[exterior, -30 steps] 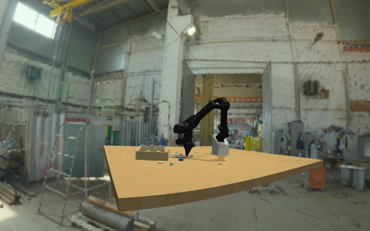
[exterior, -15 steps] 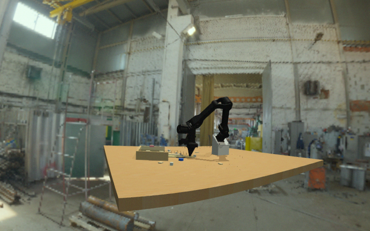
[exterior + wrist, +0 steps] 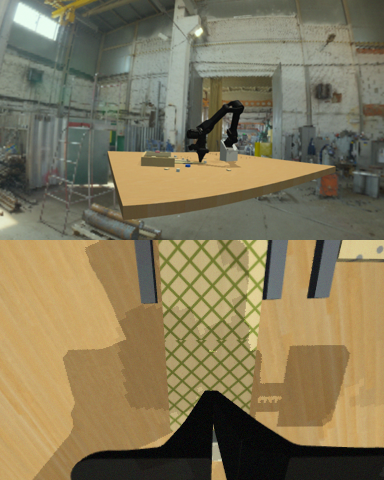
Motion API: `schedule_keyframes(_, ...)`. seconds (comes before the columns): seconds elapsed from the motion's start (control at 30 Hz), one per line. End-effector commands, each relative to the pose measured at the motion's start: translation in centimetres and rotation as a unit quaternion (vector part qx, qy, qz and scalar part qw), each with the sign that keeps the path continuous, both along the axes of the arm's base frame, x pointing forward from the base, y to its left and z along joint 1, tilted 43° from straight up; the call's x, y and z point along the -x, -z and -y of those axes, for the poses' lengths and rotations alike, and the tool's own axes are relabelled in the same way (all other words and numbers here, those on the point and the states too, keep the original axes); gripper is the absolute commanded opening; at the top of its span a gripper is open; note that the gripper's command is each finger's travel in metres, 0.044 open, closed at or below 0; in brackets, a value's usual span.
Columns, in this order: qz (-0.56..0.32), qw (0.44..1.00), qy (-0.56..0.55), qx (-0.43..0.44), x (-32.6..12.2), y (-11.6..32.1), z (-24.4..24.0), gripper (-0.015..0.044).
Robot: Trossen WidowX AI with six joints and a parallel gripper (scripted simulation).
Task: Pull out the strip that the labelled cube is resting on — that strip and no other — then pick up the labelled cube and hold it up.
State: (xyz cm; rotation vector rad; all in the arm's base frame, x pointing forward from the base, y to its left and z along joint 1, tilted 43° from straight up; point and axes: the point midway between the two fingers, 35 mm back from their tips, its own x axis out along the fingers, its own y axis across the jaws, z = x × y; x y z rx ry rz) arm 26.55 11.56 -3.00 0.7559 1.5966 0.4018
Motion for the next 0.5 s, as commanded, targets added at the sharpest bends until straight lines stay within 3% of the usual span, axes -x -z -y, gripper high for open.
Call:
schedule_keyframes(0.0, -0.015, 1.0, -0.005, -0.003, 1.5, 0.2, -0.5, 0.0)
schedule_keyframes(0.47, -0.015, 1.0, -0.005, -0.003, 3.5, -0.2, -0.8, 0.0)
